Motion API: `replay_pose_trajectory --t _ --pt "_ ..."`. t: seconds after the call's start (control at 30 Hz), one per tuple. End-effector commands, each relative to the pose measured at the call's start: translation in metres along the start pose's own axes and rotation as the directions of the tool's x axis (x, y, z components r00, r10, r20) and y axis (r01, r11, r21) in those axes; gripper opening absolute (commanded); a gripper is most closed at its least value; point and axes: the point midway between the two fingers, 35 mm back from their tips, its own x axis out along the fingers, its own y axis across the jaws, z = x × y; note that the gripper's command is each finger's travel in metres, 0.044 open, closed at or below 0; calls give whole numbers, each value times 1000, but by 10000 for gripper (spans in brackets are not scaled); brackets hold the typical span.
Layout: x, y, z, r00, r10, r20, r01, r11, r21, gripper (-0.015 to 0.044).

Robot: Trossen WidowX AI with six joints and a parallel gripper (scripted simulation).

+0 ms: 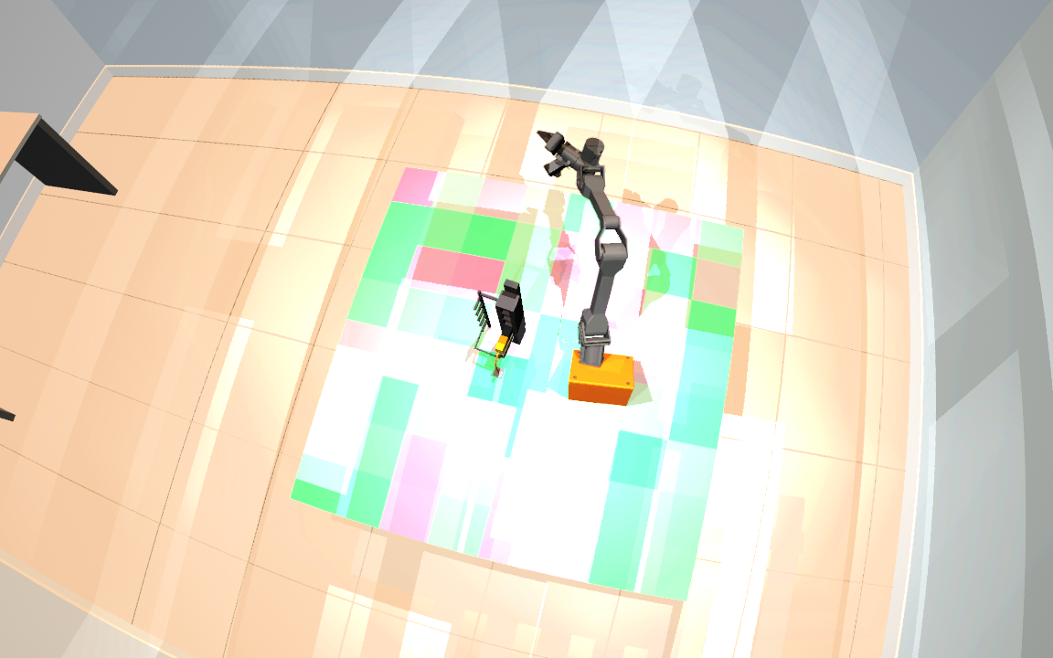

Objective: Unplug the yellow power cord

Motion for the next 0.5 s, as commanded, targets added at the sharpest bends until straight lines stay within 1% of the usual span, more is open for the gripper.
replay_pose_trajectory --t 0.0,0.2,0.47 --pt "16 10 26 999 8 39 -14 987 158 160" --pt "34 13 63 995 12 101 -46 939 341 160" --pt "56 9 121 979 11 205 -124 828 547 160"
